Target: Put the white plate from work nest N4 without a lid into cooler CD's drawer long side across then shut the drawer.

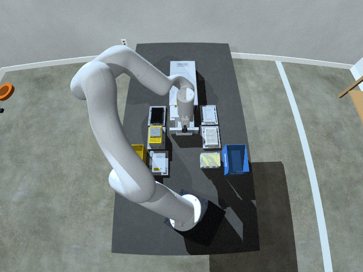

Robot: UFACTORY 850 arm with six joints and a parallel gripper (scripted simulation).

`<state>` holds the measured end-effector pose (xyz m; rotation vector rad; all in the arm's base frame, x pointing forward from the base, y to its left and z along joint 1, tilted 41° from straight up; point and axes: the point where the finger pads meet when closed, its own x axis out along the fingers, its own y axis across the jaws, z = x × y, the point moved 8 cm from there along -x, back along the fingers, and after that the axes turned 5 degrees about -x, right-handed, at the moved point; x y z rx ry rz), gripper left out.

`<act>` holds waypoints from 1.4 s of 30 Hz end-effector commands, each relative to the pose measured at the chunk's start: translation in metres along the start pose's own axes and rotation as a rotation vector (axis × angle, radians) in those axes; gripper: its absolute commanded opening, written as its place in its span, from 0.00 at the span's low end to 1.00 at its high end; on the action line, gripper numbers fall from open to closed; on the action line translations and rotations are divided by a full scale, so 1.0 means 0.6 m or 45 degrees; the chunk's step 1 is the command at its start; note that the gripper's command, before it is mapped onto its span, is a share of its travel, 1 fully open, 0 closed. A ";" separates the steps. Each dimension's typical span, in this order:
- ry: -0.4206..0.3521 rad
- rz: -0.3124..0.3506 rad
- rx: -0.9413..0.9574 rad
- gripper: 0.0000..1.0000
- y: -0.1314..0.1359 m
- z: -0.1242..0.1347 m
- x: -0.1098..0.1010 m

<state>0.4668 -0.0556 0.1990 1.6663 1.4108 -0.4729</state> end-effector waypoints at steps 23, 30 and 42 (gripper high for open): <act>-0.001 0.002 0.424 1.00 -0.014 0.082 -0.006; -0.001 0.002 0.636 1.00 -0.021 0.123 -0.002; -0.001 0.002 1.145 1.00 -0.039 0.221 0.007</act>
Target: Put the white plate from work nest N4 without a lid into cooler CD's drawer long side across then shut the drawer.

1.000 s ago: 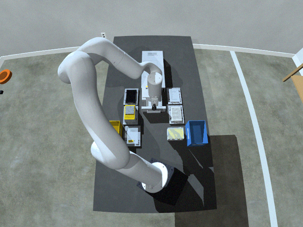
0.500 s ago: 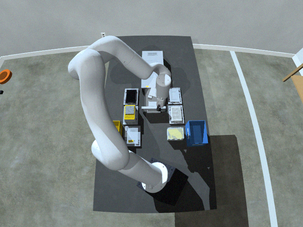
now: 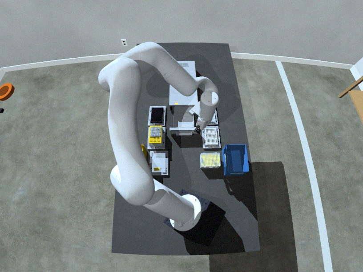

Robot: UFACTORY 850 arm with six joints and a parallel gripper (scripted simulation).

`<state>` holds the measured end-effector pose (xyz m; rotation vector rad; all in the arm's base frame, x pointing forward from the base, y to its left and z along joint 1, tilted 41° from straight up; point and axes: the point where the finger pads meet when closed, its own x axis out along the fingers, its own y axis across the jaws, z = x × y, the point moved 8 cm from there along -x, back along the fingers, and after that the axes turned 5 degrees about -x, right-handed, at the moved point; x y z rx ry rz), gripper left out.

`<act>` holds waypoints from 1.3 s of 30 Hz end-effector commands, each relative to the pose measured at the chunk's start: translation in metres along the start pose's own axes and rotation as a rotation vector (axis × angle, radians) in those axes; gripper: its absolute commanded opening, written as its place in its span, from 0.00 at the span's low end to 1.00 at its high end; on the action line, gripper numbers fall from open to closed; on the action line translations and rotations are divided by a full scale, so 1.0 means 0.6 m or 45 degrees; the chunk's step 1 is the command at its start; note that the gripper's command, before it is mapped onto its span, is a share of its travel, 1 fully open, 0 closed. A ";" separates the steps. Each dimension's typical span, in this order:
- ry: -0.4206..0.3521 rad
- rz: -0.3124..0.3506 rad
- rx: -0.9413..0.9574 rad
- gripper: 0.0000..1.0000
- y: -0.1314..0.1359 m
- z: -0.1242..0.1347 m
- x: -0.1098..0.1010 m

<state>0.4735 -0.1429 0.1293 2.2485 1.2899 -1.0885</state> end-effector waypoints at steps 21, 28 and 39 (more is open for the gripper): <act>-0.012 -0.015 0.911 1.00 0.073 0.105 0.012; -0.013 -0.014 1.033 1.00 0.073 0.105 0.012; -0.013 -0.014 1.033 1.00 0.073 0.105 0.012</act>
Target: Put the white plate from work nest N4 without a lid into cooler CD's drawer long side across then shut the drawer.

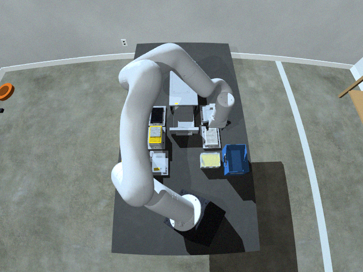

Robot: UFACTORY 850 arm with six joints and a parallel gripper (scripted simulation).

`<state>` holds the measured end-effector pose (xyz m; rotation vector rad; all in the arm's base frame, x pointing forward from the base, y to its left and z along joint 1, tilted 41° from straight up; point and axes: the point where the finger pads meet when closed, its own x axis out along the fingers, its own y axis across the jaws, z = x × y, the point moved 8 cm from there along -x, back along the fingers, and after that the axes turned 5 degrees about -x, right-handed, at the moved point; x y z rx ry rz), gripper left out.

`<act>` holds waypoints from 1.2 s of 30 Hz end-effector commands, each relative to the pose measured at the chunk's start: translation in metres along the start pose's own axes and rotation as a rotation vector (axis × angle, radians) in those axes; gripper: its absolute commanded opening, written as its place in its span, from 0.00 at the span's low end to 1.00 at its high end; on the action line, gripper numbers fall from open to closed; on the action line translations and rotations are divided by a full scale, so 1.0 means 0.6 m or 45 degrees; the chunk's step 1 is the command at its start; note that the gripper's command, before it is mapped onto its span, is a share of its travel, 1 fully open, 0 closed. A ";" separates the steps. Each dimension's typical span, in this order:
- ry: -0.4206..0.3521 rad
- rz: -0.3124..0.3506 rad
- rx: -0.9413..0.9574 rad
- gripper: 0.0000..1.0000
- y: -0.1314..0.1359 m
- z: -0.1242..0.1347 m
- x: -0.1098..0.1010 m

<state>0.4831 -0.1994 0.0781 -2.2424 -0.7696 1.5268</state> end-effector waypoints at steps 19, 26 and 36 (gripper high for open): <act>0.001 0.001 0.000 1.00 0.001 -0.001 0.046; 0.001 0.001 0.000 1.00 0.001 -0.001 0.065; 0.001 0.001 0.000 1.00 0.001 -0.001 0.087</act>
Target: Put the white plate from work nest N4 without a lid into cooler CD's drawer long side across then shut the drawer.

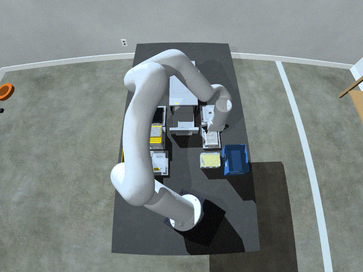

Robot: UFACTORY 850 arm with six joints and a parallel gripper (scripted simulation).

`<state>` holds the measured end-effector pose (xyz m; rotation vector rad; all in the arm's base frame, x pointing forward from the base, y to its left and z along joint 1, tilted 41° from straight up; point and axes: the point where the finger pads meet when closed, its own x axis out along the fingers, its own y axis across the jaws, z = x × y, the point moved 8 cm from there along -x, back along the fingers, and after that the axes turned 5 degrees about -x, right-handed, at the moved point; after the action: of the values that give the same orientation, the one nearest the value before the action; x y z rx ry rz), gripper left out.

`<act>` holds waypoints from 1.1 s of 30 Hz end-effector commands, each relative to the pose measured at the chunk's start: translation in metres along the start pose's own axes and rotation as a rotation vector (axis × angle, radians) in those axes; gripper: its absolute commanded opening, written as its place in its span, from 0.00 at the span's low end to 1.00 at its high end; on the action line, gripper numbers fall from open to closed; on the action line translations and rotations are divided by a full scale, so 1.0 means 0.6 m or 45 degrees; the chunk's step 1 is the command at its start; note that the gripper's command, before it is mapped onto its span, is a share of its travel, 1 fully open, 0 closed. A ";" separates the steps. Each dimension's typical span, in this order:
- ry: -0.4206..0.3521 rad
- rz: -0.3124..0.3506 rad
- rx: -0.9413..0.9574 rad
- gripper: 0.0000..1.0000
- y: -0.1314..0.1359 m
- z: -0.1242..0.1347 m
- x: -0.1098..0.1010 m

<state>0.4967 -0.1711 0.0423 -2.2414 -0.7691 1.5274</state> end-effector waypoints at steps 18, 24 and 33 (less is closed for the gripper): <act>0.002 0.001 -0.001 1.00 0.001 -0.001 0.052; 0.002 0.001 -0.001 1.00 0.001 -0.001 0.069; 0.002 0.001 0.000 1.00 0.001 -0.001 0.089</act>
<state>0.5105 -0.1421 0.0056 -2.2413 -0.7691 1.5274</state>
